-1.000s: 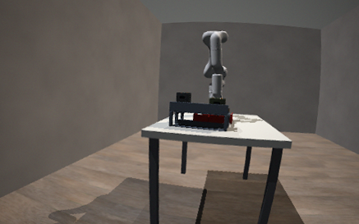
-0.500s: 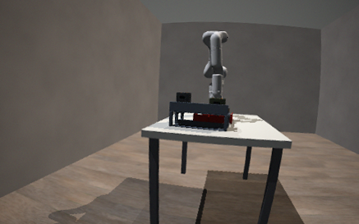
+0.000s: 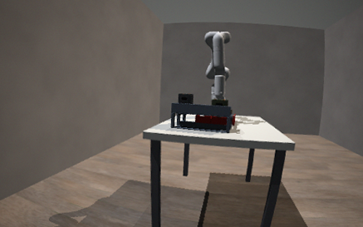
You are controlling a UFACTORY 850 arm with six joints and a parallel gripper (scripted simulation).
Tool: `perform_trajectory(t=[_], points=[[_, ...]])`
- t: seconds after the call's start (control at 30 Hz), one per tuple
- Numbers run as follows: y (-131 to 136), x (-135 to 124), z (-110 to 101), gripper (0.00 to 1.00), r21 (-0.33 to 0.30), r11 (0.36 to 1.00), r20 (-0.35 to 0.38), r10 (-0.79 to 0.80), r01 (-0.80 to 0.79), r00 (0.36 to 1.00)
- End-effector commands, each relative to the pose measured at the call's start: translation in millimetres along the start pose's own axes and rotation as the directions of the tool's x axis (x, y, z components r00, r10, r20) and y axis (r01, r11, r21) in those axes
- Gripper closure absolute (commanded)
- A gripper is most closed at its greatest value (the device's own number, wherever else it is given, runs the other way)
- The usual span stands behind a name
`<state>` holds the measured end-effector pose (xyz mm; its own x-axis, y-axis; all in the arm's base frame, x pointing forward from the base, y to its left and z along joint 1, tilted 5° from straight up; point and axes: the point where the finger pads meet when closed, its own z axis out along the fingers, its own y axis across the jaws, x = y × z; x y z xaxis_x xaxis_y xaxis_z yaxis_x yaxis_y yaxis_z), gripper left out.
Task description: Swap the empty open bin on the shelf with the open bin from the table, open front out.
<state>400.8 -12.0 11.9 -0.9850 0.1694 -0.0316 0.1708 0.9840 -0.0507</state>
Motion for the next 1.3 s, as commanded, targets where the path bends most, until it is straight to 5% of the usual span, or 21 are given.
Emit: perform_trajectory(t=[0.0, 1.27], points=[[0.0, -0.3, 0.0, 1.00, -0.001, 1.000, 0.032, 0.001, -0.001, 0.999], [0.0, 0.2, -17.0, 1.00, -0.001, 1.000, 0.032, 0.001, -0.001, 0.999]])
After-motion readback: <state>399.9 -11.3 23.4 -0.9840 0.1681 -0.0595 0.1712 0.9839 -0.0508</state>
